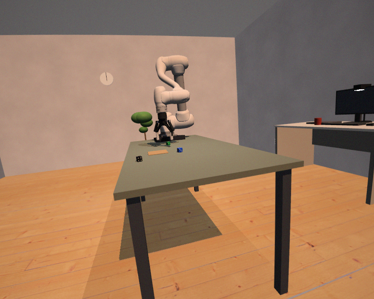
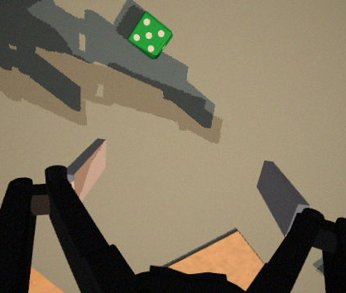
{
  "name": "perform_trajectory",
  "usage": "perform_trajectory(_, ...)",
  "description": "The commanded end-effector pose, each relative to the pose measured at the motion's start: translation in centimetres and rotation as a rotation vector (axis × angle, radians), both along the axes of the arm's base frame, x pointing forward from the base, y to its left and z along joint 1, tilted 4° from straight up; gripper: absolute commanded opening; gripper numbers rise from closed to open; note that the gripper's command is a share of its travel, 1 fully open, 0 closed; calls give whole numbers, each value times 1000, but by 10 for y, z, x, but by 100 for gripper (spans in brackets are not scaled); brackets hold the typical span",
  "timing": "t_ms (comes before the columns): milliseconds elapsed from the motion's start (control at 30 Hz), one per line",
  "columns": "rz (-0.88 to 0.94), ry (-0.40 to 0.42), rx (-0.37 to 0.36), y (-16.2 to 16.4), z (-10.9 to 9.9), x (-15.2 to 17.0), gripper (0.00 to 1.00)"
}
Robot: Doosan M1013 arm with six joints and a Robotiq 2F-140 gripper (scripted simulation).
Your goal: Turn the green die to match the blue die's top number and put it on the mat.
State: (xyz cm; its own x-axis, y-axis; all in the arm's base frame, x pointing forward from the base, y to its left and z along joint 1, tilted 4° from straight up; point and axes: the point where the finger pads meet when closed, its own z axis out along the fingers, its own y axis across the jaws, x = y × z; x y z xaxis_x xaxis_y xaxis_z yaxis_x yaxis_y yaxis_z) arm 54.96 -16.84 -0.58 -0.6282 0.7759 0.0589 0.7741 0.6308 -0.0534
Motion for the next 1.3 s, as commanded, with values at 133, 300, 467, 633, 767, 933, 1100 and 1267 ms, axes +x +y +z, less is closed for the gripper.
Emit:
perform_trajectory(133,0,-1,0,26,4,-41,100)
perform_trajectory(300,0,-1,0,35,5,-55,100)
perform_trajectory(467,0,-1,0,45,7,-71,100)
perform_trajectory(633,0,-1,0,52,8,-82,100)
perform_trajectory(767,0,-1,0,54,8,-85,100)
perform_trajectory(933,0,-1,0,56,8,-89,100)
perform_trajectory(1100,0,-1,0,57,8,-90,100)
perform_trajectory(1267,0,-1,0,57,8,-90,100)
